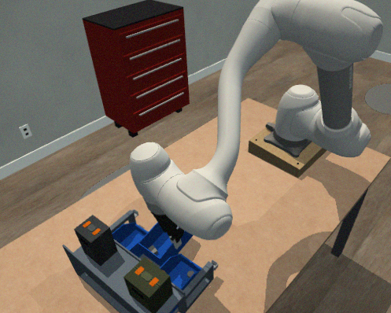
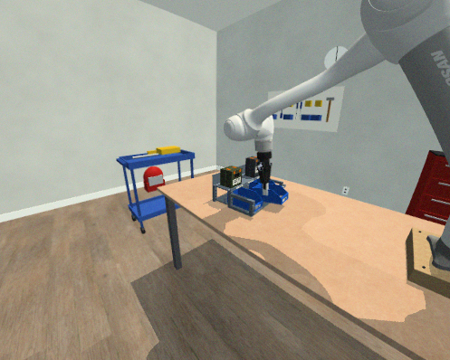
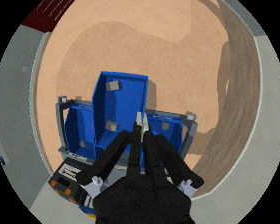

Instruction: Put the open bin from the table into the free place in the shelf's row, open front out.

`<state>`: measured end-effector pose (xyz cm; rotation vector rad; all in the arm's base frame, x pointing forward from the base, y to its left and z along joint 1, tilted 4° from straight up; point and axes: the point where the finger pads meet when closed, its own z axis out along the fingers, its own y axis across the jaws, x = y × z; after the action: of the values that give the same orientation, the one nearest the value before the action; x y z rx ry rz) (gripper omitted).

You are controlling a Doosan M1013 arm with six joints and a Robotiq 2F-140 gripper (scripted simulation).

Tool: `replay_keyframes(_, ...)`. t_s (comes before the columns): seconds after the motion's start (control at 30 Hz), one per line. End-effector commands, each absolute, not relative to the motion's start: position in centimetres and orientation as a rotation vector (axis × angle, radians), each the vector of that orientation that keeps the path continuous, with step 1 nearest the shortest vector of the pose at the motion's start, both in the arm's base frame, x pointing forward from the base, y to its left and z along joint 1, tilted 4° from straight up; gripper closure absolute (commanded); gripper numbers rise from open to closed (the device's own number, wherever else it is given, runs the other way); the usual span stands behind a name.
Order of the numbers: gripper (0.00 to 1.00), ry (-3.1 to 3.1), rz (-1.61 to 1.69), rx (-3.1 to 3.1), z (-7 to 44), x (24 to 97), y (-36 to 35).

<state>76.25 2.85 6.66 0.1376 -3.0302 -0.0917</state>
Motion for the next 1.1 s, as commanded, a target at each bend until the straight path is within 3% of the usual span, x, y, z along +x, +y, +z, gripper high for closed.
replay_keyframes(0.0, 1.0, -3.03, -0.092, 0.138, 6.64, 76.25, 2.85)
replay_keyframes(1.07, 1.0, -3.03, -0.092, 0.138, 5.79, 76.28, 2.91)
